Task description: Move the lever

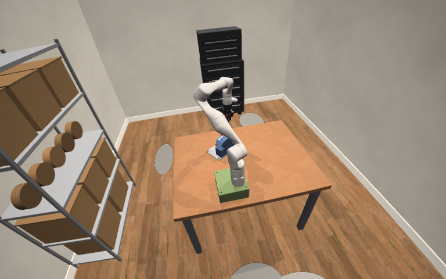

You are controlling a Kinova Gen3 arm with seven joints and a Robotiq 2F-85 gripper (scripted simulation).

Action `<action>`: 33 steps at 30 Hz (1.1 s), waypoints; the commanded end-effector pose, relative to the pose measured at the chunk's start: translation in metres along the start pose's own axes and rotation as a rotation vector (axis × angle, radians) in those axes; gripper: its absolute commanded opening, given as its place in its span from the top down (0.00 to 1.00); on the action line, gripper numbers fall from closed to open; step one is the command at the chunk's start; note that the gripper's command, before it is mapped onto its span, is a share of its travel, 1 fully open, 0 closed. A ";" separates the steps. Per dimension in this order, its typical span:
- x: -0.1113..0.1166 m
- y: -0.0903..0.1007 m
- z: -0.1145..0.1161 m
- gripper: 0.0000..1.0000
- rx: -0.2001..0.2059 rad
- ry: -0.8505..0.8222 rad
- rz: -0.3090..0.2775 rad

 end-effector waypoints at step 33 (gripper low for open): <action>0.006 -0.005 -0.001 0.03 -0.001 0.011 0.015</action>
Point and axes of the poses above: the point where the finger pads meet when closed, its own y axis back along the fingers, its own z axis across the jaws, x = y × z, the point moved 9 cm from there along y, back along the fingers, and after that the axes turned 6 degrees about y, right-handed, at the moved point
